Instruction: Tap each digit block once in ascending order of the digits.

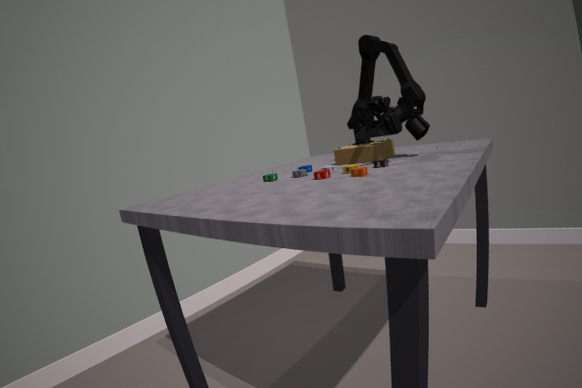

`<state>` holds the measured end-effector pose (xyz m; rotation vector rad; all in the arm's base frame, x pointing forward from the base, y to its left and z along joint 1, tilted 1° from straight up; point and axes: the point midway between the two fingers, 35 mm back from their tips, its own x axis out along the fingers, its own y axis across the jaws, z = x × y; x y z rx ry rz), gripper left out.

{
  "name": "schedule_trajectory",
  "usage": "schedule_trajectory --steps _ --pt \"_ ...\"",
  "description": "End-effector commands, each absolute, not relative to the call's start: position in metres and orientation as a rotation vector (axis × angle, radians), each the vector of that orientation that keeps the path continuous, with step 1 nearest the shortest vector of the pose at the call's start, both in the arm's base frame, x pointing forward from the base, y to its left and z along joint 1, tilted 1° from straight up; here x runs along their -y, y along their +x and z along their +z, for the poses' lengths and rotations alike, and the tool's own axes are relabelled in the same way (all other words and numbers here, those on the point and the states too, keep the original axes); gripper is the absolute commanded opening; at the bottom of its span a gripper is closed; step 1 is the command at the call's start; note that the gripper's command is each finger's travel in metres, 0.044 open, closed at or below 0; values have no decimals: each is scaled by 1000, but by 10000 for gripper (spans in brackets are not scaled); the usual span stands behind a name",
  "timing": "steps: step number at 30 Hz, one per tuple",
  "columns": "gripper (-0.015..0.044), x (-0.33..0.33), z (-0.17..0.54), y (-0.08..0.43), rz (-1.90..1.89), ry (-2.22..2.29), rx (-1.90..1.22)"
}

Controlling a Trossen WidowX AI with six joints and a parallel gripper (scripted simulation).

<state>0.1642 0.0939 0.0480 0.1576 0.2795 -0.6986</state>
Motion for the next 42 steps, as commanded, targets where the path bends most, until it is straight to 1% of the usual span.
schedule_trajectory --steps 1,5,9,13,18,24,27,31,42 --pt "400 -93 48 165 -708 151 -287" --pt "400 -73 45 173 -870 26 -453" --pt "400 -51 43 181 -1006 -81 -699" --pt "400 -31 43 188 -1065 -133 -971" --pt "400 -7 45 196 -1021 -125 -1300" --pt "400 24 54 208 -812 -37 -1593" --pt "400 42 62 213 -664 16 -1674" --pt "400 61 71 217 -513 60 -1703" --pt "400 111 98 220 -194 83 -1619"
